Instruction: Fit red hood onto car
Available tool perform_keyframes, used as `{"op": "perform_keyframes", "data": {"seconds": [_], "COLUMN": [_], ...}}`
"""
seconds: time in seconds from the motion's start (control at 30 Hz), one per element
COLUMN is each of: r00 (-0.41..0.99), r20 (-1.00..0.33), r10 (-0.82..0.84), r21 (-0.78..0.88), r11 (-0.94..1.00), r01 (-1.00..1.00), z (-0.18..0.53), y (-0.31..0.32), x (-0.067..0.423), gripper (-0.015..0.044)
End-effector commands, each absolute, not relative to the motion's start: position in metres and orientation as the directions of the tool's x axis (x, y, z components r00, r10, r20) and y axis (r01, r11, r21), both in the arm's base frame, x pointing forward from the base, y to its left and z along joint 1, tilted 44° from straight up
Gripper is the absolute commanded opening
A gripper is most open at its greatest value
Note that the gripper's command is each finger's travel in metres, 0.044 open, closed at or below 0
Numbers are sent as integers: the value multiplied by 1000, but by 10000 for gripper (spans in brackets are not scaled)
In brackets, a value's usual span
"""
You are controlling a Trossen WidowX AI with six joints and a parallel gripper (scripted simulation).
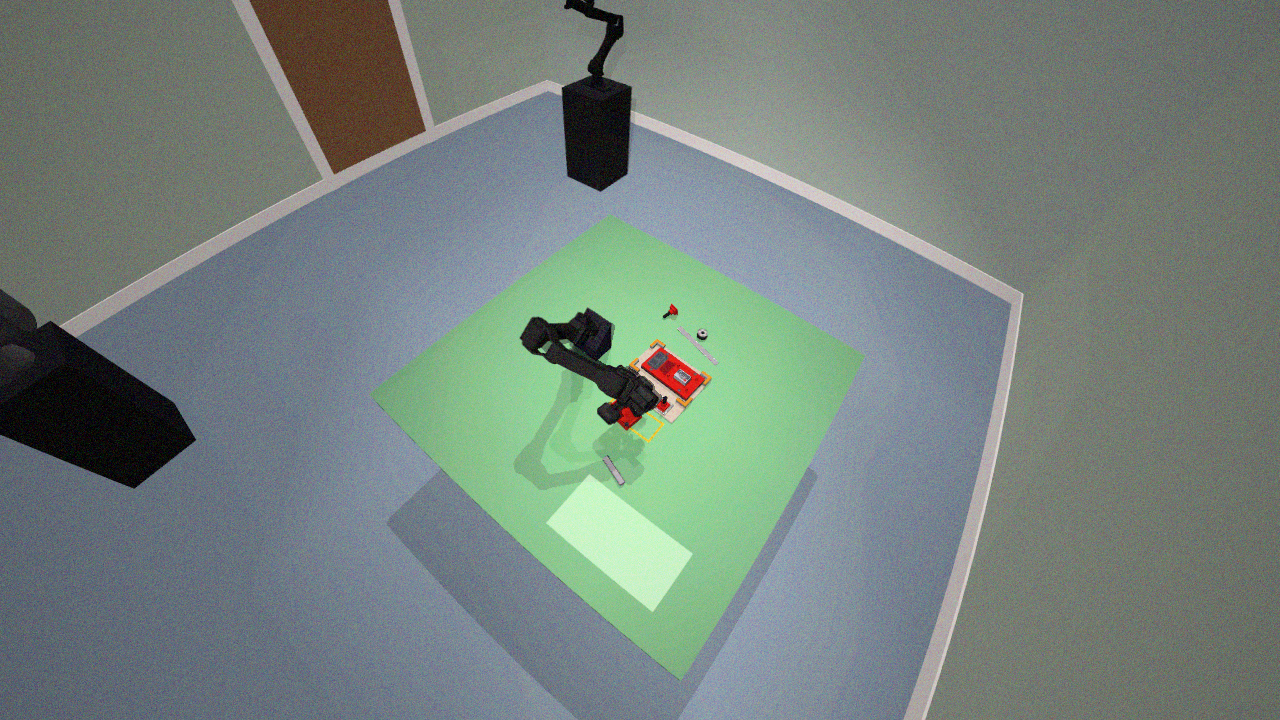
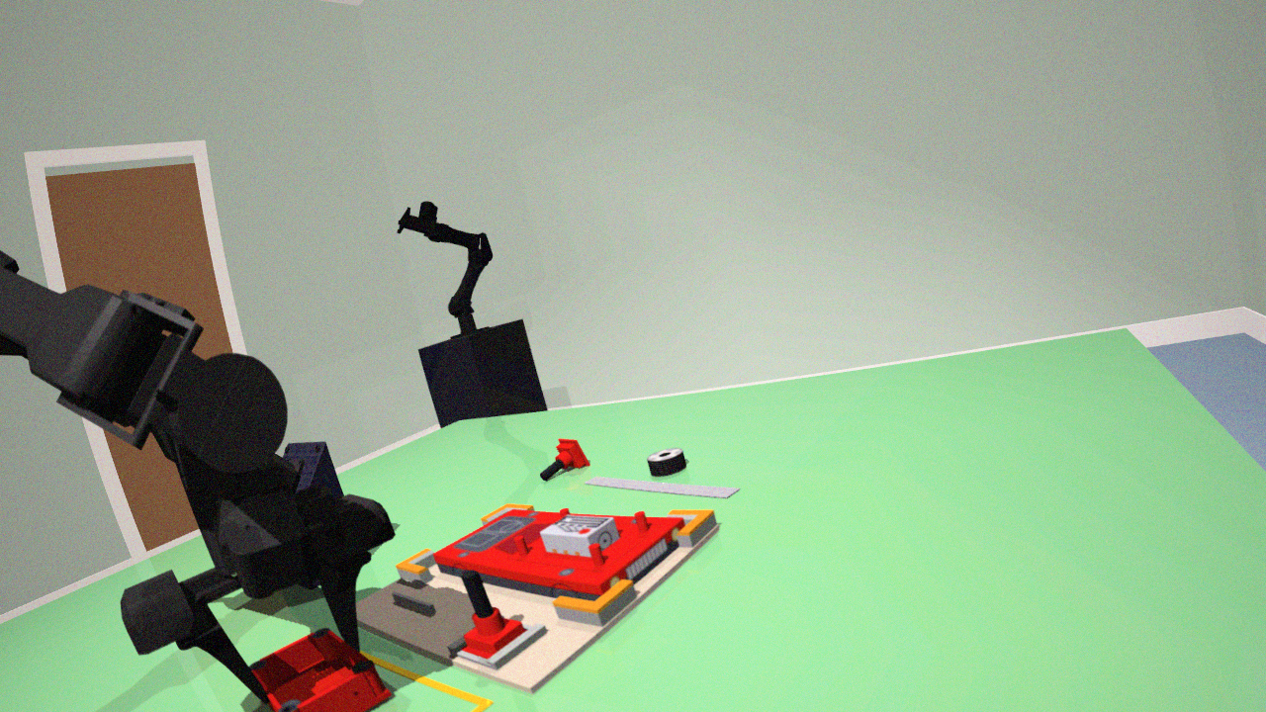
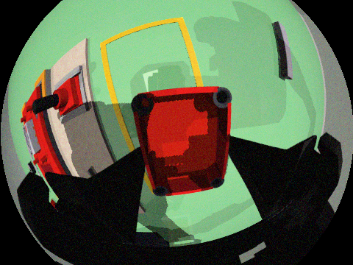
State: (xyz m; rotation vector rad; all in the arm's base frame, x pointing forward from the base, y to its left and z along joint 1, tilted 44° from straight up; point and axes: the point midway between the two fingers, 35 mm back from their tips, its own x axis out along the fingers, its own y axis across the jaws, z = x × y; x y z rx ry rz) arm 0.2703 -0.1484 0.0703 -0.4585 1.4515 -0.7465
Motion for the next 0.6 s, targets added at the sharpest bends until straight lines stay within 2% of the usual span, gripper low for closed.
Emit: {"op": "perform_keyframes", "data": {"seconds": [0.0,0.1,0.57], "r00": [-39,-39,-39], "r20": [-715,-715,-717], "r10": [-698,-698,-696], "r21": [-692,-692,-690], "r11": [699,699,701], "r01": [180,180,180], "z": [76,83,119], "y": [-144,-137,-101], "x": [272,272,274], "gripper": [65,0,0]}}
